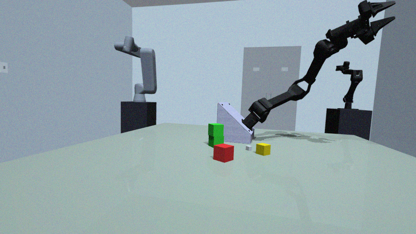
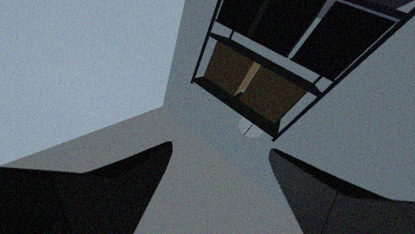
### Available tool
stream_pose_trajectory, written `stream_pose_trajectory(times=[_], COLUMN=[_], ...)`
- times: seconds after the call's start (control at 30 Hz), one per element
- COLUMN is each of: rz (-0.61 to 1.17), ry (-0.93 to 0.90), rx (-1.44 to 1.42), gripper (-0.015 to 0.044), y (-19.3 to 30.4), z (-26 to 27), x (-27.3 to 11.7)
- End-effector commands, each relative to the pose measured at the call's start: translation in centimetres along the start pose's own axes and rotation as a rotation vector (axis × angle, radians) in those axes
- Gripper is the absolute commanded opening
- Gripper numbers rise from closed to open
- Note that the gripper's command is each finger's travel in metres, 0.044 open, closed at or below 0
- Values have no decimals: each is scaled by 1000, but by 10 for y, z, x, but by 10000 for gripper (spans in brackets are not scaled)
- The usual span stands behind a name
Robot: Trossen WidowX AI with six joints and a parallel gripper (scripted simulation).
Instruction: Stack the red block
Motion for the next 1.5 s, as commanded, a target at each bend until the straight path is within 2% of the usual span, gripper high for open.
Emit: stream_pose_trajectory(times=[0.0, 0.1, 0.33, 0.63, 1.07, 1.47], rz=[1, 4, -93, -142, -23, 334], ry=[-2, -45, -327, -750, -1437, -2156], rx=[11, 160, 506, 965, 1556, 1934], gripper=[426, 440, 440, 440, 440, 440], y=[0, -7, -50, -119, -226, -312], z=[1, 22, 111, 217, 324, 363], x=[0, 3, 6, -21, -110, -219])
Point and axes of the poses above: the point midway between the two fingers, 35 mm back from their tips, its own x axis out along the fingers, its own z axis across the jaws, y = z × x, the point moved 7 cm from there along -x, back along the fingers, and after that the axes turned 11 degrees about -x, right-handed, at the moved point
